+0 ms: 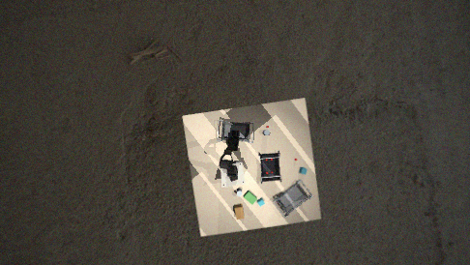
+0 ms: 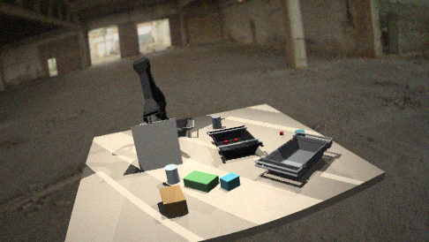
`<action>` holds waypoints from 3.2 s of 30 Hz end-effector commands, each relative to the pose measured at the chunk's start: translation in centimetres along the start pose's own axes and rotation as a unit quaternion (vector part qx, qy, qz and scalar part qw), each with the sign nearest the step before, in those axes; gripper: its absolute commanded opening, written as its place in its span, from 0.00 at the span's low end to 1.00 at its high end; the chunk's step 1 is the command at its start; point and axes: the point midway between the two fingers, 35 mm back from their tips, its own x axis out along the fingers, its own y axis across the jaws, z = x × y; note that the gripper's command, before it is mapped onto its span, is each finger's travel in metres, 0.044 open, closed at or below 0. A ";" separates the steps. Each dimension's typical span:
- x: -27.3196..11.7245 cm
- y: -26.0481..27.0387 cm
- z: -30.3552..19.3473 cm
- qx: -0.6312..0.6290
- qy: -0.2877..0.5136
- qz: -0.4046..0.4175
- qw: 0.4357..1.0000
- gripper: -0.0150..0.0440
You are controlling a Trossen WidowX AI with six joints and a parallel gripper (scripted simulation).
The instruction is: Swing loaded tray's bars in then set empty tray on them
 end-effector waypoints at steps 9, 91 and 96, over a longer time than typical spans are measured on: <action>0.0 0.0 0.0 0.002 0.002 0.000 1.000 0.53; -8.0 -0.1 0.0 0.001 0.002 -0.001 1.000 0.25; -8.0 -0.1 0.0 0.001 0.002 -0.001 1.000 0.25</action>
